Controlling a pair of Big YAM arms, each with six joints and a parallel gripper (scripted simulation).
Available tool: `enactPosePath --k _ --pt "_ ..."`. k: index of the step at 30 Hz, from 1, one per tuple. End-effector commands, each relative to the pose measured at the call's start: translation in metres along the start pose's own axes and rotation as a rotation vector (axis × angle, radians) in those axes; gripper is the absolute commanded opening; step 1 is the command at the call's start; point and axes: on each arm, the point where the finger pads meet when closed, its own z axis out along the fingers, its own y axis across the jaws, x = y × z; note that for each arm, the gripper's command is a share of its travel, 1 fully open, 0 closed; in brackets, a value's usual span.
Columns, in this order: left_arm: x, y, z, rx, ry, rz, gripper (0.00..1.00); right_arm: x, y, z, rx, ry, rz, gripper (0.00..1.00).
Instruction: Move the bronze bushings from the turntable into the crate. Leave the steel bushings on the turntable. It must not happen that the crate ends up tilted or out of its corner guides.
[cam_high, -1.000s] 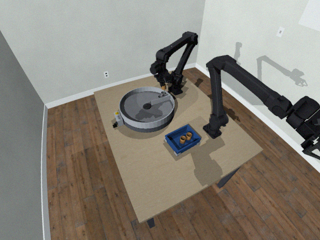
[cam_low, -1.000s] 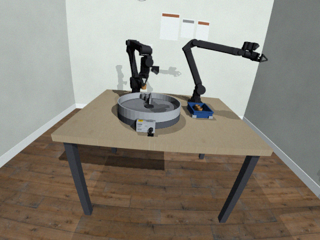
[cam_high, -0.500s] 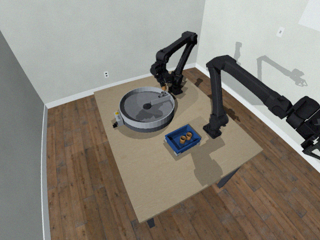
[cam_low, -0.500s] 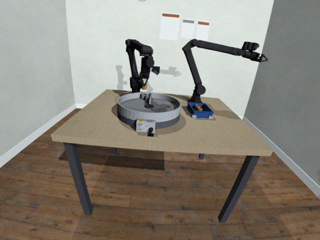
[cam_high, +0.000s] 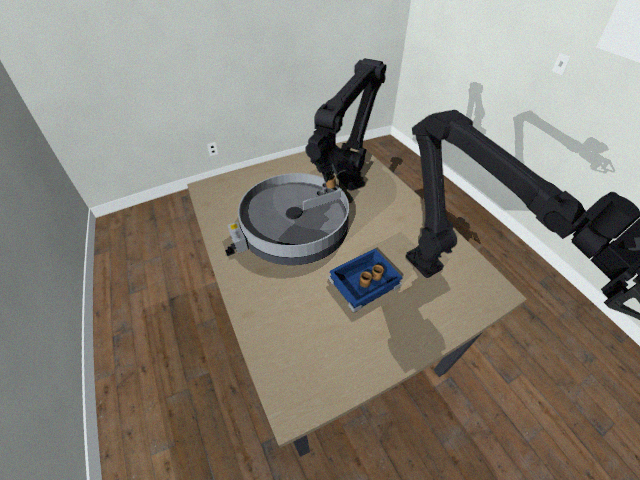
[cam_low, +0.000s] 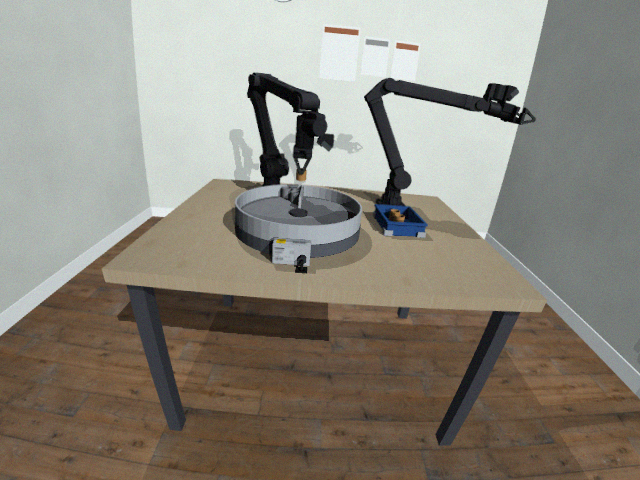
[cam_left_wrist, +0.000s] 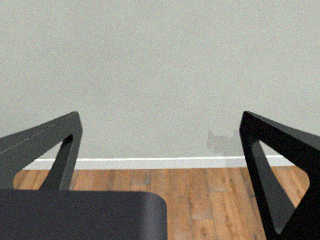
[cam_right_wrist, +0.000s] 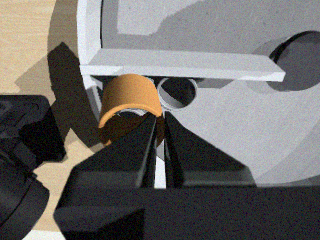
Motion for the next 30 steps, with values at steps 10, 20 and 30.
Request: enactPosePath --k 10,20,30 --pt "-0.048 0.004 0.004 -0.008 -0.087 -0.013 1.00 -0.115 -0.050 -0.023 0.059 -0.050 0.032 0.00" --pt "-0.048 0.004 0.004 -0.008 -0.087 -0.013 1.00 -0.211 -0.077 -0.023 0.040 -0.039 0.032 0.00" --pt "-0.048 0.004 0.004 -0.008 -0.087 -0.013 1.00 -0.297 -0.103 -0.023 0.038 -0.040 0.032 0.00"
